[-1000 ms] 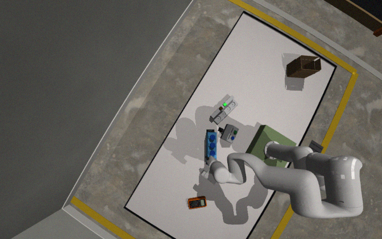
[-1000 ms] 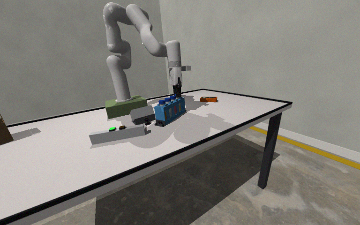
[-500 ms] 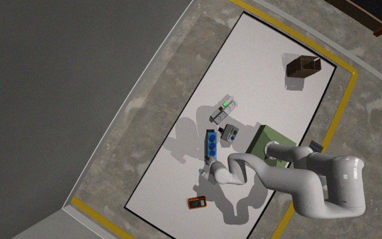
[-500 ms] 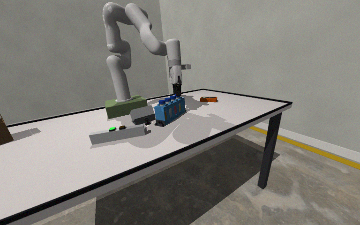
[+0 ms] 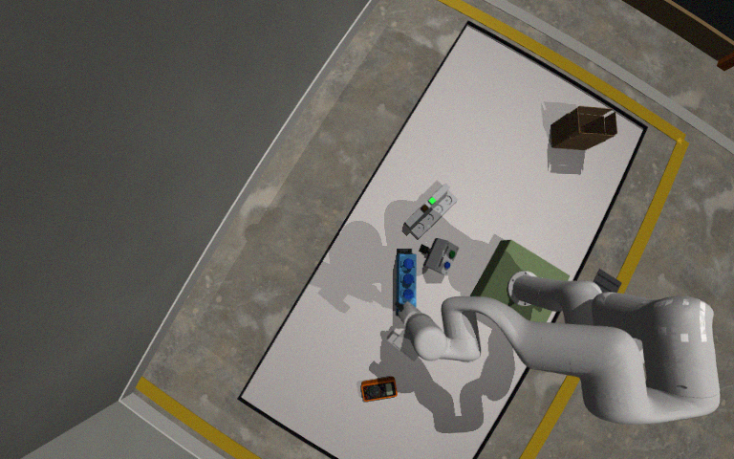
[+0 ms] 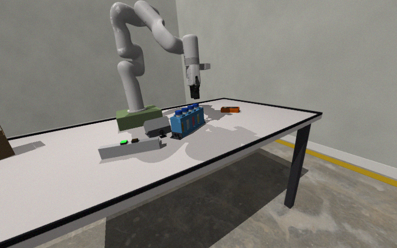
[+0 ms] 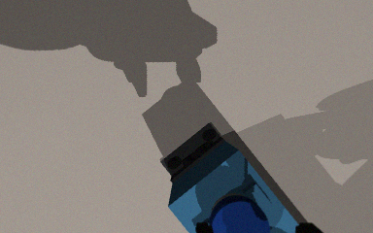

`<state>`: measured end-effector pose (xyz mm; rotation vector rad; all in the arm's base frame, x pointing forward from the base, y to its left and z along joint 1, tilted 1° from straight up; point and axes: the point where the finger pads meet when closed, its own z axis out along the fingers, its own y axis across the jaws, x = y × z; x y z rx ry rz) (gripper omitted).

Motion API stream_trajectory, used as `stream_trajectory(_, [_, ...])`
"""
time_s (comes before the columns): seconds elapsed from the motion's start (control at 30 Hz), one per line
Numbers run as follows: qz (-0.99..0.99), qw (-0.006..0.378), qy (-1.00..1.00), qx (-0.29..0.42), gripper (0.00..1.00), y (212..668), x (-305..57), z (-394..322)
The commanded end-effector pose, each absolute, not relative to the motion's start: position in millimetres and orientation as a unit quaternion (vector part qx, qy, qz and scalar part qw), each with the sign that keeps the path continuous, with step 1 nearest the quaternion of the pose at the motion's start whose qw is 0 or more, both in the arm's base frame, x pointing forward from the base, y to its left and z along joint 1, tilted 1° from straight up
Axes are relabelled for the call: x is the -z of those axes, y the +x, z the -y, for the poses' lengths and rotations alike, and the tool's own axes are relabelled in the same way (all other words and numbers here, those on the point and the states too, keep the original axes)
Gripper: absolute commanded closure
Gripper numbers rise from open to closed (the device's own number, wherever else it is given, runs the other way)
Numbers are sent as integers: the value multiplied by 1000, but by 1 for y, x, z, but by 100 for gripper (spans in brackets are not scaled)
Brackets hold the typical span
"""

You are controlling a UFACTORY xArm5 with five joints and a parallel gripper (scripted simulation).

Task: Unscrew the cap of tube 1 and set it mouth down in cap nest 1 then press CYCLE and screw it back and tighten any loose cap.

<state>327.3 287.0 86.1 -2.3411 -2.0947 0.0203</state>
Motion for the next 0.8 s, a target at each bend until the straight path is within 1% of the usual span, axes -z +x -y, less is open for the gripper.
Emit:
stream_trajectory(0.0, [726, -2, -687, -6, 54, 337, -90, -273])
stream_trajectory(0.27, [828, -1, -560, -6, 54, 354, -90, -245])
stream_trajectory(0.43, [877, 0, -480, -6, 54, 356, -90, -243])
stream_trajectory(0.5, [877, 0, -480, -6, 54, 356, -90, -243])
stream_trajectory(0.53, [901, 0, -434, -6, 54, 356, -90, -243])
stream_trajectory(0.63, [924, 1, -382, -6, 54, 356, -90, -243])
stream_trajectory(0.77, [928, 0, -371, -6, 54, 356, -90, -243])
